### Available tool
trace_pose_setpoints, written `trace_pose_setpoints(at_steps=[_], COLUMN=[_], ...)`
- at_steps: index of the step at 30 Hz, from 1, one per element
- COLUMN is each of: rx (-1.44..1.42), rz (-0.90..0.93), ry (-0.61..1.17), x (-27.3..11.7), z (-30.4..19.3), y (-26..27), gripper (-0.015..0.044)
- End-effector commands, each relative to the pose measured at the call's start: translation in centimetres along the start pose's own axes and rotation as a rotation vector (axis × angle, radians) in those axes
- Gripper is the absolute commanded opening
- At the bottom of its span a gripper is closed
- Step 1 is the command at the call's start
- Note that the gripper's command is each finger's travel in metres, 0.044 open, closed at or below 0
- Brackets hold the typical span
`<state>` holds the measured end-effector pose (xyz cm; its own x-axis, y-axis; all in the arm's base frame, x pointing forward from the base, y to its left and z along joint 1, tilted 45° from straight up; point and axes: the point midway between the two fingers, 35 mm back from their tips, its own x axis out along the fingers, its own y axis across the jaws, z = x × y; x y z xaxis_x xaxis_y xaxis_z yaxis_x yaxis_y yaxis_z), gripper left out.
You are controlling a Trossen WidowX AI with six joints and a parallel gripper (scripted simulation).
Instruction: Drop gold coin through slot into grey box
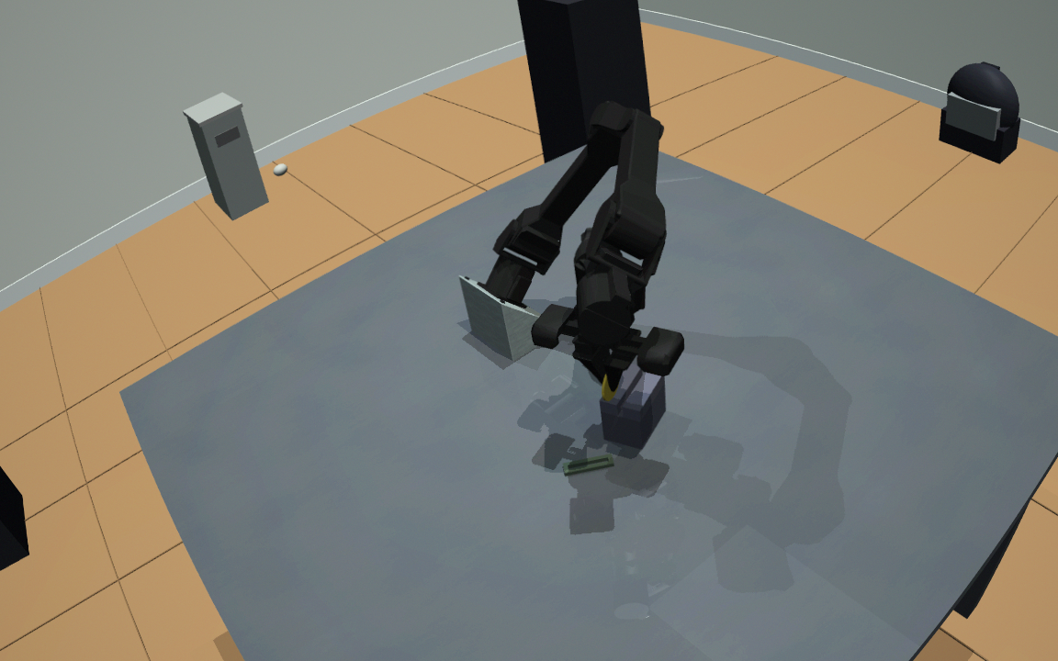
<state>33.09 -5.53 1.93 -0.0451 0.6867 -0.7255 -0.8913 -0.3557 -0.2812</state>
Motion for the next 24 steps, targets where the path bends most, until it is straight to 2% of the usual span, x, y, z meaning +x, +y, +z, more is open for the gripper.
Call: trace_pose_setpoints(at_steps=[1, 15, 24], rx=[0.003, 0.003, 0.000], rz=[-0.002, -0.003, 0.000], ry=[-0.003, -0.007, -0.005], x=[0.1, 0.2, 0.2], z=[1.3, 4.8, 4.2], y=[-0.2, -0.5, -0.5], gripper=[0.0000, 0.0000, 0.0000])
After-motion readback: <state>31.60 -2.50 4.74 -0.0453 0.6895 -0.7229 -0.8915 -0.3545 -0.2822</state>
